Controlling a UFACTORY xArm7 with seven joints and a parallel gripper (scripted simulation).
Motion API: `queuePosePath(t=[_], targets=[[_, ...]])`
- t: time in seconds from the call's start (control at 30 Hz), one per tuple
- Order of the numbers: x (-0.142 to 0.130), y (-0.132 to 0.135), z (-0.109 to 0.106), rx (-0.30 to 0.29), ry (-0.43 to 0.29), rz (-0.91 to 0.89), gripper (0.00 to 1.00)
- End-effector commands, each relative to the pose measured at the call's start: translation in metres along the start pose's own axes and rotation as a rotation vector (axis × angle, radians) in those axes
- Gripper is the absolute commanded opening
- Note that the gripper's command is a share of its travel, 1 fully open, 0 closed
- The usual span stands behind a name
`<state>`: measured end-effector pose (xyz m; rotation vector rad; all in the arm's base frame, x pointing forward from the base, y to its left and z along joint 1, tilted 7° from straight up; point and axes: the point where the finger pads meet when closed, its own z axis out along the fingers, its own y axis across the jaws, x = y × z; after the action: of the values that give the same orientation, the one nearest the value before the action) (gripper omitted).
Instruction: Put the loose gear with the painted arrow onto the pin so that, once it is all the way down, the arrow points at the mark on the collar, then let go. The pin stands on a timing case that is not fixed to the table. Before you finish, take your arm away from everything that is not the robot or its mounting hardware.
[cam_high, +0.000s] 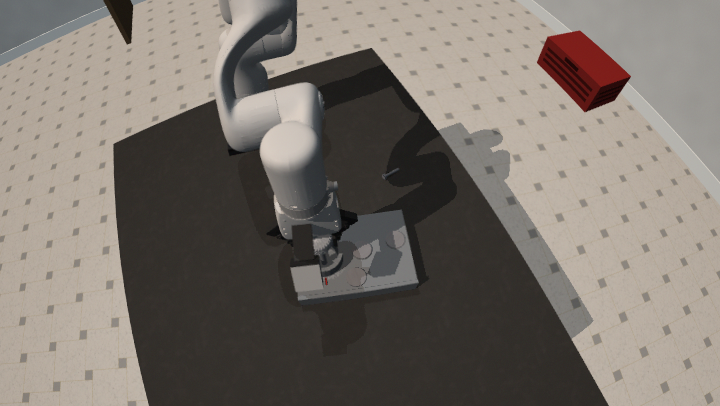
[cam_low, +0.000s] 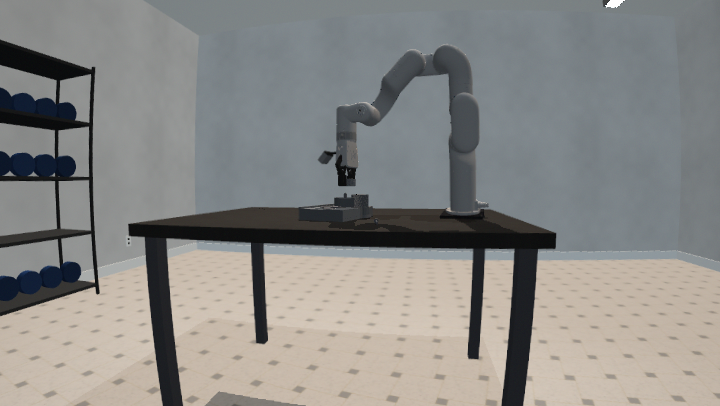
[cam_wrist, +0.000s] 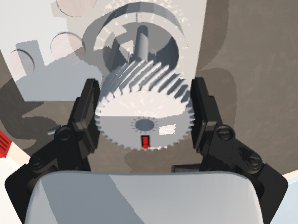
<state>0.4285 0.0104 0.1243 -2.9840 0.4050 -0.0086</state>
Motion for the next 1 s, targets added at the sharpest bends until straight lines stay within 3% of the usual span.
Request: queuePosePath(t=[0.0, 0.83, 0.97], targets=[[0.0016, -0.0003, -0.0018, -0.007, 0.006, 0.177, 0.00], [0.0016, -0.0003, -0.0018, -0.004, 0.009, 1.015, 0.00], [0.0016, -0.0003, -0.0018, -0.004, 0.009, 1.084, 0.00]])
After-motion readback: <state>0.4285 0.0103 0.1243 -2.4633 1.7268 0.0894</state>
